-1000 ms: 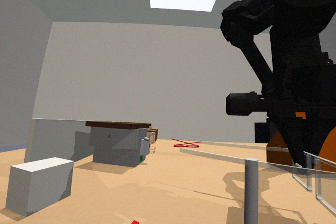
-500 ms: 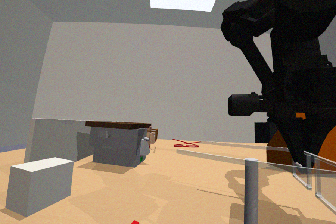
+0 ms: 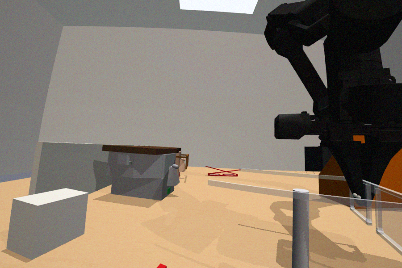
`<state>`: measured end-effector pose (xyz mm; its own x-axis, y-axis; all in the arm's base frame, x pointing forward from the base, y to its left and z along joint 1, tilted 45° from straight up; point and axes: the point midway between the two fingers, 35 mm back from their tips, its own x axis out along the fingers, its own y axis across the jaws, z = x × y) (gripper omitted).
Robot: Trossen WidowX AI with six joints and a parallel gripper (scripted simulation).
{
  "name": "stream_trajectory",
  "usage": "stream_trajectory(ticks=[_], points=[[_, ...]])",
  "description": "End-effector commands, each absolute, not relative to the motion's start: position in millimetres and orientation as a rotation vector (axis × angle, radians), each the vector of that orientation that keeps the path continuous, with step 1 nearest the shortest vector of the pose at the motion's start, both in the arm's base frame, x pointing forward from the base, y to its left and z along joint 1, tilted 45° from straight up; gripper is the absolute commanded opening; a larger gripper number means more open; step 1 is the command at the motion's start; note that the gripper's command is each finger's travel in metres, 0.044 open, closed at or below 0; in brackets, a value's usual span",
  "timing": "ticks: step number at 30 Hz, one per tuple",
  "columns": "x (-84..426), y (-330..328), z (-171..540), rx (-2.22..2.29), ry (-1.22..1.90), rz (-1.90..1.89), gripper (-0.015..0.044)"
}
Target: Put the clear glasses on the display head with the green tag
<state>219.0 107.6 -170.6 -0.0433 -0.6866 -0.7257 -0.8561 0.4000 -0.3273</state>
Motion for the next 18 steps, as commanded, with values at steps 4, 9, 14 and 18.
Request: stream_trajectory(ticks=[4, 9, 14, 18], points=[[215.3, 104.9, -167.9, -1.337, 1.788, 0.241, 0.0000], [215.6, 105.2, -168.3, -1.337, 1.788, 0.241, 0.0000], [216.7, 106.4, -169.4, -1.337, 1.787, 0.241, 0.0000], [216.9, 106.5, -169.5, -1.337, 1.787, 0.241, 0.0000]])
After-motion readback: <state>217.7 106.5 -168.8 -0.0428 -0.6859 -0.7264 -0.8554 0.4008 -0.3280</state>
